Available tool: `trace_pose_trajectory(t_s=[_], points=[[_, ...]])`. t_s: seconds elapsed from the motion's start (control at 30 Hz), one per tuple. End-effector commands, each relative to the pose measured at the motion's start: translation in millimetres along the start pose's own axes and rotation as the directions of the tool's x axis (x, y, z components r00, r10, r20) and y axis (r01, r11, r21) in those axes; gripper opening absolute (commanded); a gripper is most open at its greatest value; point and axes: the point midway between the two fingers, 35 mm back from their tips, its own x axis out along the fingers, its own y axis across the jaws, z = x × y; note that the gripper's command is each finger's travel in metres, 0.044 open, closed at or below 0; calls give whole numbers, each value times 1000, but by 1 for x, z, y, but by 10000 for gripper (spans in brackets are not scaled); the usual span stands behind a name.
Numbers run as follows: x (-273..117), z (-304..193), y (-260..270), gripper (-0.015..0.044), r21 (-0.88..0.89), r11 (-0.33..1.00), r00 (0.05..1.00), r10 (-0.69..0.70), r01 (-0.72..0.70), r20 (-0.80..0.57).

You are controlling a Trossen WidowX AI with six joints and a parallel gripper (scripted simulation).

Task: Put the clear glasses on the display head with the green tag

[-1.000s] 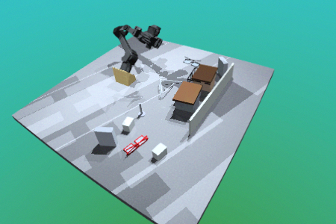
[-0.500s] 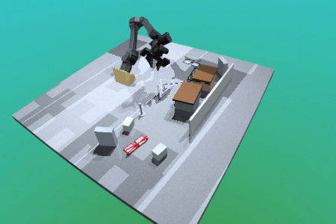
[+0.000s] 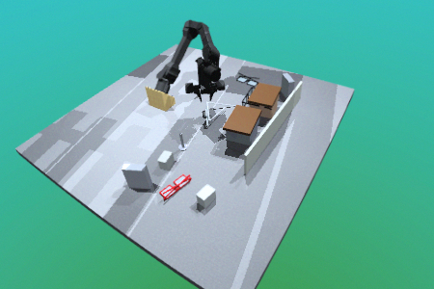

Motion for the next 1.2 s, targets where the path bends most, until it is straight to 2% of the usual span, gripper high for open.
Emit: trace_pose_trajectory(t_s=[0.0, 0.07, 0.17, 0.53, 1.17], points=[[-1, -4, 7, 200, 33, 999, 999, 28, -27, -31], [-1, -4, 7, 200, 33, 999, 999, 28, -27, -31], [-1, -4, 7, 121, 33, 999, 999, 28, -27, -31], [1, -4, 7, 120, 33, 999, 999, 28, -27, -31], [32, -4, 6, 120, 33, 999, 999, 28, -27, -29]])
